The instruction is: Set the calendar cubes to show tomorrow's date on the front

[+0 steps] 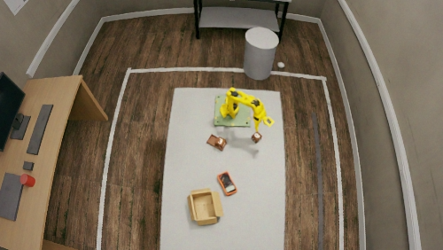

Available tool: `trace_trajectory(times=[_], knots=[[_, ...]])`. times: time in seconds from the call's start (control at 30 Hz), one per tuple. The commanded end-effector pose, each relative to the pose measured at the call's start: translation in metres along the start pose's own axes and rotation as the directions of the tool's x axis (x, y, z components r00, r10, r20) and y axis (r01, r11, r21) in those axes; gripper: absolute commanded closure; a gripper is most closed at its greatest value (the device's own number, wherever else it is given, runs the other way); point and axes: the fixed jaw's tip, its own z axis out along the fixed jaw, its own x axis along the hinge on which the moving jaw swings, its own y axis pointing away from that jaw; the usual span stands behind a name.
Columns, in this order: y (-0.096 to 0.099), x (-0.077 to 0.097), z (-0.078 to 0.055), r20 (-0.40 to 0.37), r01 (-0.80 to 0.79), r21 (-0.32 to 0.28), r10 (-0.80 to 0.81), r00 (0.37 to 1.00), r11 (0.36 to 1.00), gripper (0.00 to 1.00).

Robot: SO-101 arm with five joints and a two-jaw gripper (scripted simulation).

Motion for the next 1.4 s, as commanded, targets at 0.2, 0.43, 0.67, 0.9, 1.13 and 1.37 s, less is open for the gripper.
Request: trace_trajectory(times=[0.2,0.43,0.67,0.9,1.13,1.37], knots=[[0.001,0.007,0.024,-0.117,-0.002,0.009,0.003,0.993,1.0,0.65],[-0.001,0.022,0.05,-0.263,0.001,0.026,0.006,0.965,1.0,0.65],[-0.003,0.045,0.077,-0.426,0.008,0.044,0.012,0.904,0.999,0.65],[-0.004,0.051,0.083,-0.465,0.01,0.048,0.014,0.885,0.999,0.65],[-0.004,0.051,0.083,-0.465,0.01,0.048,0.014,0.885,0.999,0.65],[-0.004,0.051,0.083,-0.465,0.01,0.048,0.014,0.885,0.999,0.65]])
